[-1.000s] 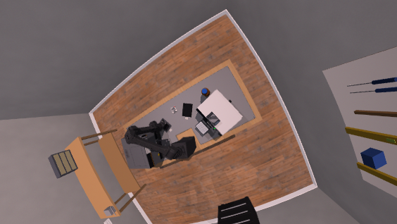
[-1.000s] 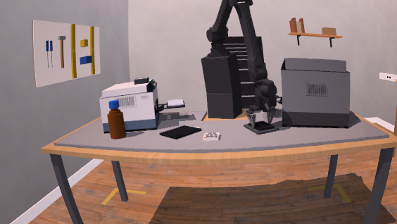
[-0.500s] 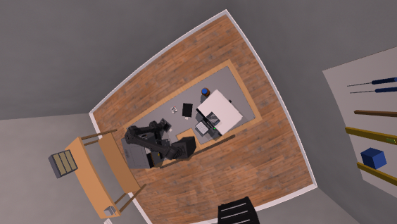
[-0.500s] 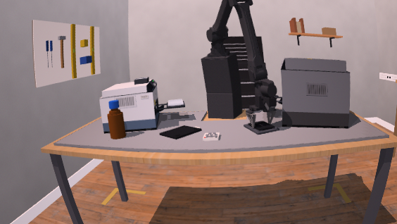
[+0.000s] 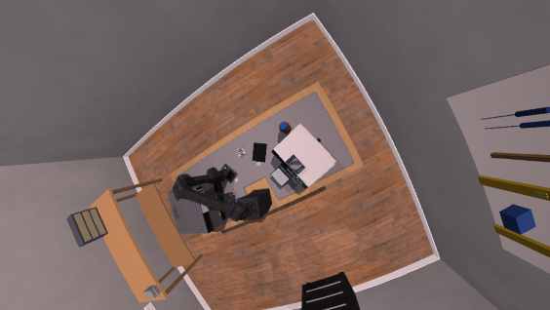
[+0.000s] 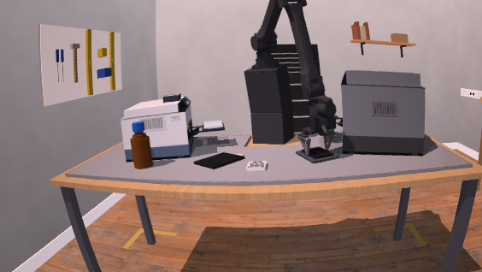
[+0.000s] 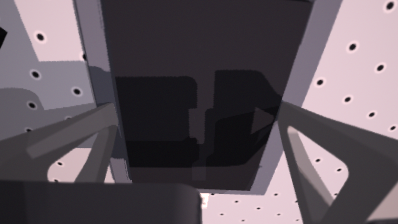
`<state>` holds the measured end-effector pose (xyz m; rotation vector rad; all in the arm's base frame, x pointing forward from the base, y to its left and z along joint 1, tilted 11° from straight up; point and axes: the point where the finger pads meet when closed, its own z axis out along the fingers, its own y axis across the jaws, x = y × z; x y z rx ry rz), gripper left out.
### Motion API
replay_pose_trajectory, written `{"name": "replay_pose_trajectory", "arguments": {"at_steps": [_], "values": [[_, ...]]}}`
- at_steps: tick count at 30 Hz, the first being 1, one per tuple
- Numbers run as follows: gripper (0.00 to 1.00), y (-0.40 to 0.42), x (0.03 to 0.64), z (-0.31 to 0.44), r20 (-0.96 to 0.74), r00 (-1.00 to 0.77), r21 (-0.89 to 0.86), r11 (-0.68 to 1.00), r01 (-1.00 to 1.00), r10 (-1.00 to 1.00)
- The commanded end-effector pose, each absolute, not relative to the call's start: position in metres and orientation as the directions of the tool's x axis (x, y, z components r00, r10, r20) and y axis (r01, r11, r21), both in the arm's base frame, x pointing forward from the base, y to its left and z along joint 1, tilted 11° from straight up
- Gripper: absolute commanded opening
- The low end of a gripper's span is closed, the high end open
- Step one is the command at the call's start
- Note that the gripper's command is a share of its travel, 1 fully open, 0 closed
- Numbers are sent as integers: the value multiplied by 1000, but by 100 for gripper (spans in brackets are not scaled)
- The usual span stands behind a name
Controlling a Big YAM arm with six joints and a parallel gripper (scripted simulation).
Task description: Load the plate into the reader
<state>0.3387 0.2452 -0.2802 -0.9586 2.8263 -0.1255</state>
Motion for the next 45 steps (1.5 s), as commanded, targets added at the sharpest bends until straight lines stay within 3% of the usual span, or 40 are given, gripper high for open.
{"name": "replay_pose_trajectory", "arguments": {"at_steps": [1, 45], "values": [[100, 247, 342, -268, -129, -786, -126, 796, -592, -605], [100, 251, 330, -253, -121, -785, -128, 794, -595, -608]]}}
